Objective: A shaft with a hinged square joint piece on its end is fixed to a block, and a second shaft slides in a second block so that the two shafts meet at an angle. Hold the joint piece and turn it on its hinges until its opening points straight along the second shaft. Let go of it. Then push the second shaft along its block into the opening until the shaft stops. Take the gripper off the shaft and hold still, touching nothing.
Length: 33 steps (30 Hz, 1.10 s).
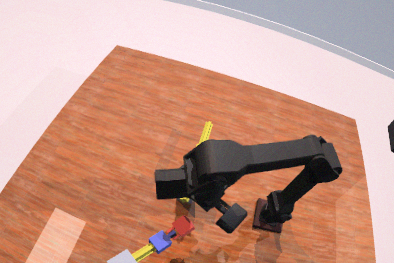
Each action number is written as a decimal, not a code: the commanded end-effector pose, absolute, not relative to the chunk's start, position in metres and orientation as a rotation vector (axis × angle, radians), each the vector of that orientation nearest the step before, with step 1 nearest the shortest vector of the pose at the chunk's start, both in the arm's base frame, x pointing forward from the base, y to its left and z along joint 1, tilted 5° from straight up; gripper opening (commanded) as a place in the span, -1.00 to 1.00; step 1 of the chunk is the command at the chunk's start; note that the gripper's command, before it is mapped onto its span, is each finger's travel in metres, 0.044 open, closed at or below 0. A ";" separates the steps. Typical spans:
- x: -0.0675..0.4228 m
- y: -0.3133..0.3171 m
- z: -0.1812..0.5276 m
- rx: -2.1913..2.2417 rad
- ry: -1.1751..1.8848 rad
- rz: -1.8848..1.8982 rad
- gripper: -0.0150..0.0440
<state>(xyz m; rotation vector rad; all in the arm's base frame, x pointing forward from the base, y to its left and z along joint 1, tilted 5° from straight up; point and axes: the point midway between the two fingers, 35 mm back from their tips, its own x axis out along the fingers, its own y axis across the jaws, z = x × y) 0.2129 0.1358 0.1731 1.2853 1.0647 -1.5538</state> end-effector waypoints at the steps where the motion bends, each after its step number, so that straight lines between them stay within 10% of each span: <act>1: 0.212 0.136 0.169 1.346 0.962 -1.655 1.00; 33: 0.222 0.159 0.129 1.383 0.907 -1.707 1.00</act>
